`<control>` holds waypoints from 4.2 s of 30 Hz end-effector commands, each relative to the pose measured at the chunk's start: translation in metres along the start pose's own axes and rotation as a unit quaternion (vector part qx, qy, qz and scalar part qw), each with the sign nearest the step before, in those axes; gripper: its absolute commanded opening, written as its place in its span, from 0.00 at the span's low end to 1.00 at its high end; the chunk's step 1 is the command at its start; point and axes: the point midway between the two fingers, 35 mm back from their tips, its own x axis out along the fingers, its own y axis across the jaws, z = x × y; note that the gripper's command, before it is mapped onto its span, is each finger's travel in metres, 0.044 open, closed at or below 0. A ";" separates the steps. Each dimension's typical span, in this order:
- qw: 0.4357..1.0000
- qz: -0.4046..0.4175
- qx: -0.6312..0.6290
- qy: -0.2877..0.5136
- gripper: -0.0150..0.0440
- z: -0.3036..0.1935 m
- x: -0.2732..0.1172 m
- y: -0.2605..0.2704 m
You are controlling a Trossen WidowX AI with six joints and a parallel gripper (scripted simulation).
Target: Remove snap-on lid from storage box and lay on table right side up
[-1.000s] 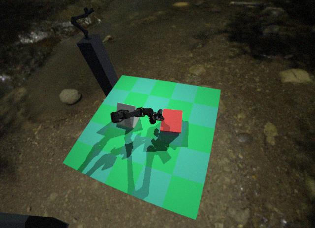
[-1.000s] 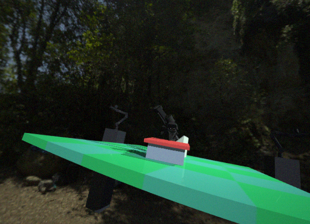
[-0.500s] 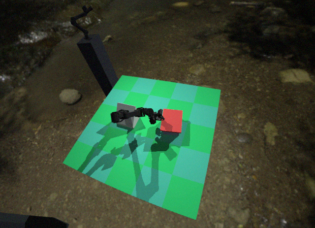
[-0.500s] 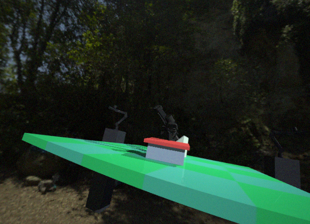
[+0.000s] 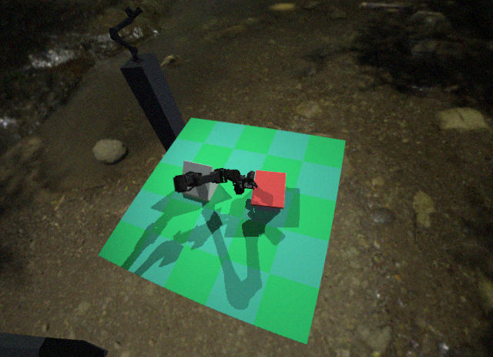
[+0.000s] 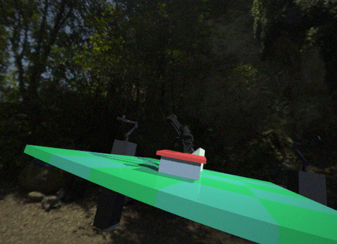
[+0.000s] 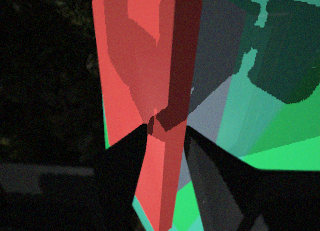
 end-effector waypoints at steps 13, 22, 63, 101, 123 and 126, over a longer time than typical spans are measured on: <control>1.000 0.000 -0.001 0.000 0.25 0.000 0.001 0.001; 1.000 0.000 -0.001 0.000 0.25 0.000 0.002 0.001; 1.000 0.001 0.000 0.001 0.25 0.000 -0.009 0.020; 1.000 0.002 0.001 0.002 0.25 0.000 -0.025 0.073; 1.000 0.003 0.002 0.002 0.25 0.000 -0.028 0.109; 1.000 0.003 0.002 0.002 0.25 0.000 -0.030 0.112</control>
